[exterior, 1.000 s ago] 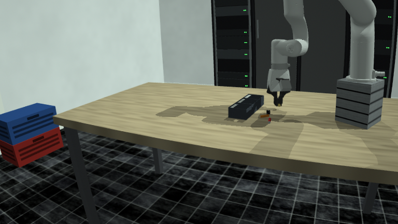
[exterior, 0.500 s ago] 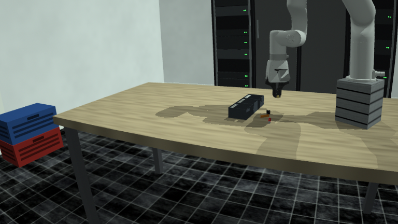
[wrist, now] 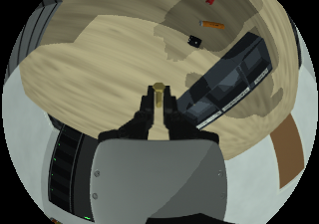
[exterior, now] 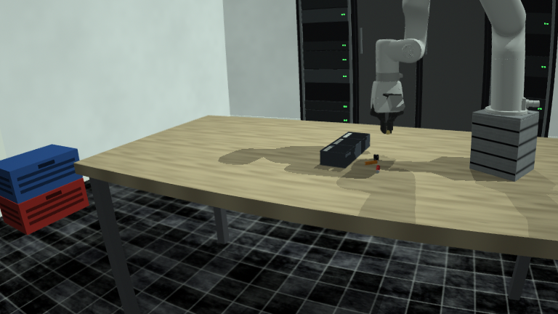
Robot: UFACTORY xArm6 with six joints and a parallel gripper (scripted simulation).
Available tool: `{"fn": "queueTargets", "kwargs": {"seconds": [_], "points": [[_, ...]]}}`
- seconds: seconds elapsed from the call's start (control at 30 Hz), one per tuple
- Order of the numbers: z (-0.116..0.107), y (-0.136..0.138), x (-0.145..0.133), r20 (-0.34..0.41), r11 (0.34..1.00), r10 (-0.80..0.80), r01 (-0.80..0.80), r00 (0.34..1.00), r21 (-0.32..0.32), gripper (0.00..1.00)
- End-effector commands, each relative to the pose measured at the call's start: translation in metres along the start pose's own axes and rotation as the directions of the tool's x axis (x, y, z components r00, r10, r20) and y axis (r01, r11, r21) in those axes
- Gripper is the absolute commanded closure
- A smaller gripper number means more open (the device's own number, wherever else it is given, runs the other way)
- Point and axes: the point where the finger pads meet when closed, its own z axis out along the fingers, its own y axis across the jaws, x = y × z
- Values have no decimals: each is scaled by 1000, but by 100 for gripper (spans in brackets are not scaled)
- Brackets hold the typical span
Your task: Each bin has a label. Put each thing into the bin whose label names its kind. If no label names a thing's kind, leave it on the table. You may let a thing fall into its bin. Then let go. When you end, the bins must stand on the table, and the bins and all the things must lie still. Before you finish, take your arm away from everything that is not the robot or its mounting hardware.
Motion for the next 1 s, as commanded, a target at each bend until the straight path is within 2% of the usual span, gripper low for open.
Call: {"fn": "queueTargets", "kwargs": {"seconds": [0.0,0.1,0.27,0.43,0.5,0.53,0.57,0.7,0.97], "points": [[-1,10,-9,2,1000,0,0,1000,-1,100],[-1,23,-22,2,1000,0,0,1000,-1,100],[-1,45,-42,1,973,231,-231,973,-2,100],[-1,67,-63,-2,902,431,-431,902,-6,100],[-1,67,-63,-2,902,431,-431,902,-6,100],[-1,71,-67,1,853,523,-523,853,-3,100],[-1,76,-71,-2,838,546,-546,838,-5,100],[-1,85,-80,1,825,565,-564,825,-3,100],[-1,84,-78,1,825,564,-564,825,-3,100]]}}
